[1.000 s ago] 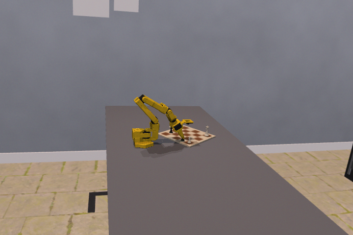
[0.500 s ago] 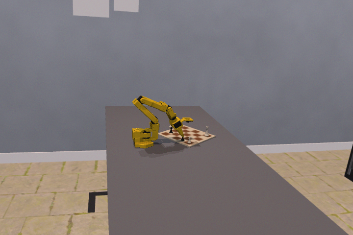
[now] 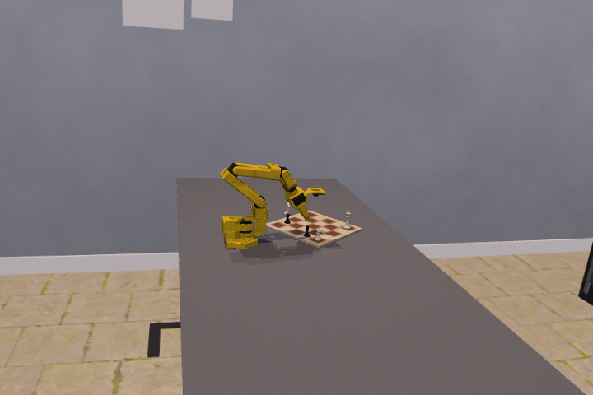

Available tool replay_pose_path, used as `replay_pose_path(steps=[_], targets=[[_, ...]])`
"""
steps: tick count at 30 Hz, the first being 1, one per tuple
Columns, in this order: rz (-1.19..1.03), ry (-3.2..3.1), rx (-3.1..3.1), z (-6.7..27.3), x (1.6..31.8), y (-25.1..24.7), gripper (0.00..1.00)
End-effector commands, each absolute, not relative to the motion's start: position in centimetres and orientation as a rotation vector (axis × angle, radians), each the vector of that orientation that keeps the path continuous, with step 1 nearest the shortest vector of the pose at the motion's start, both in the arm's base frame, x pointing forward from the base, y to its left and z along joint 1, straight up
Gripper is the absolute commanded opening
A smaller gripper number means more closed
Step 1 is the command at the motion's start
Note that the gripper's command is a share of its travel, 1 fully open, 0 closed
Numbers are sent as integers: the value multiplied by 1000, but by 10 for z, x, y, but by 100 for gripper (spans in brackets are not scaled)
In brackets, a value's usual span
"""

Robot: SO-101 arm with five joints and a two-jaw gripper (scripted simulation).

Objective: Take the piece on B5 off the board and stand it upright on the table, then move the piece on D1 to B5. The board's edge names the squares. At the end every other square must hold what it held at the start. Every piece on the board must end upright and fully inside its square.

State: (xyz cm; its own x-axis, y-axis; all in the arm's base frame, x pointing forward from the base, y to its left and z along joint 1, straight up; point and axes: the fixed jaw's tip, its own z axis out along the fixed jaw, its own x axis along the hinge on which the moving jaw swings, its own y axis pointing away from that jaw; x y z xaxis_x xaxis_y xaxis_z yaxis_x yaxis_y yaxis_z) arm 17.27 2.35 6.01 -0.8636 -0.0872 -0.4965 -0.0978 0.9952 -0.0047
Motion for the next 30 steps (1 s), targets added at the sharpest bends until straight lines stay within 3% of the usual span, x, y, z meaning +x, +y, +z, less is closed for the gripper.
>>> replay_pose_path(steps=[1, 20, 30], targets=[[32, 2597, -117, 72, 175, 23, 9], [28, 2600, -105, 80, 175, 22, 10], [-33, 2645, 113, 86, 179, -9, 15]])
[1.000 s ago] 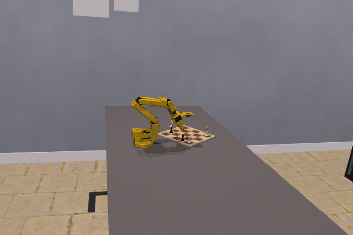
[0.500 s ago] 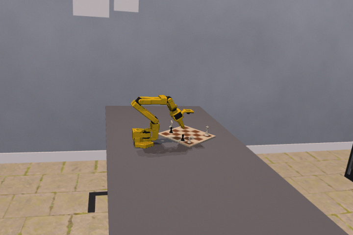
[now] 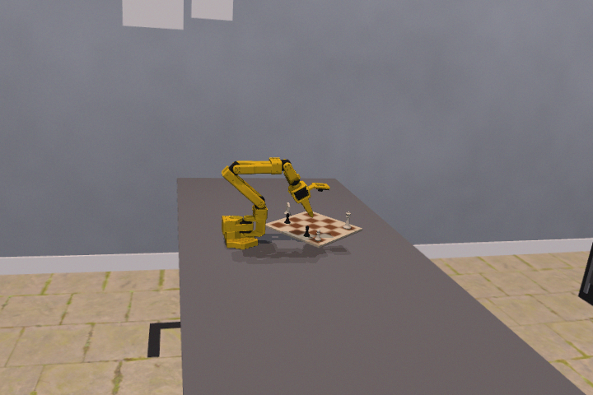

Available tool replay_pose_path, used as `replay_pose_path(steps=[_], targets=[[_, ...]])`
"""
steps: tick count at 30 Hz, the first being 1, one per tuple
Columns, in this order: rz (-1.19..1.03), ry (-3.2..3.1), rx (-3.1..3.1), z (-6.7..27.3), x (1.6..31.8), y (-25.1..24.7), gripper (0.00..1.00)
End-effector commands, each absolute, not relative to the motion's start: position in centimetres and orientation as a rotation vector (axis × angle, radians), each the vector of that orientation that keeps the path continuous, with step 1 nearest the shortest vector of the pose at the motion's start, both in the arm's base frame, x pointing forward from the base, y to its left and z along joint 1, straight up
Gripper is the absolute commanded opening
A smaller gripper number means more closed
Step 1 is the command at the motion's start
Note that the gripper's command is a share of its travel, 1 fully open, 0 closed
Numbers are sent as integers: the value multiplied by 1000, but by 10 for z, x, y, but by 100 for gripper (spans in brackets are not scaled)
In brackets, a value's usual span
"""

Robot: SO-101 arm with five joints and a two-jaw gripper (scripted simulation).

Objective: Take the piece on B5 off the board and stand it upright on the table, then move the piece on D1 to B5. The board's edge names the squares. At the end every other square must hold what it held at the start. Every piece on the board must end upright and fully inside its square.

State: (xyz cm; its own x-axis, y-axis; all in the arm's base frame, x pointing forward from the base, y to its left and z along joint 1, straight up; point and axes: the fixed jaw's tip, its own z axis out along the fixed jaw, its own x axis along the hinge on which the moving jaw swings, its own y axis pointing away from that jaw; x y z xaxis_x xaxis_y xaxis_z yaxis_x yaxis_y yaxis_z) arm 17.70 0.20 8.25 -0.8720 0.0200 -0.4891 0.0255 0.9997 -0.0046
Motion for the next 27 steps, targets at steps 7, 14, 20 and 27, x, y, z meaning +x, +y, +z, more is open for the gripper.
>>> replay_pose_path(steps=[7, 14, 20, 27], targets=[[-120, 2684, 522, 95, 175, -66, 25], [-172, 2664, 947, 102, 153, -122, 34], [-183, 2639, 1108, 103, 140, -141, 38], [-186, 2620, 1198, 104, 131, -151, 40]])
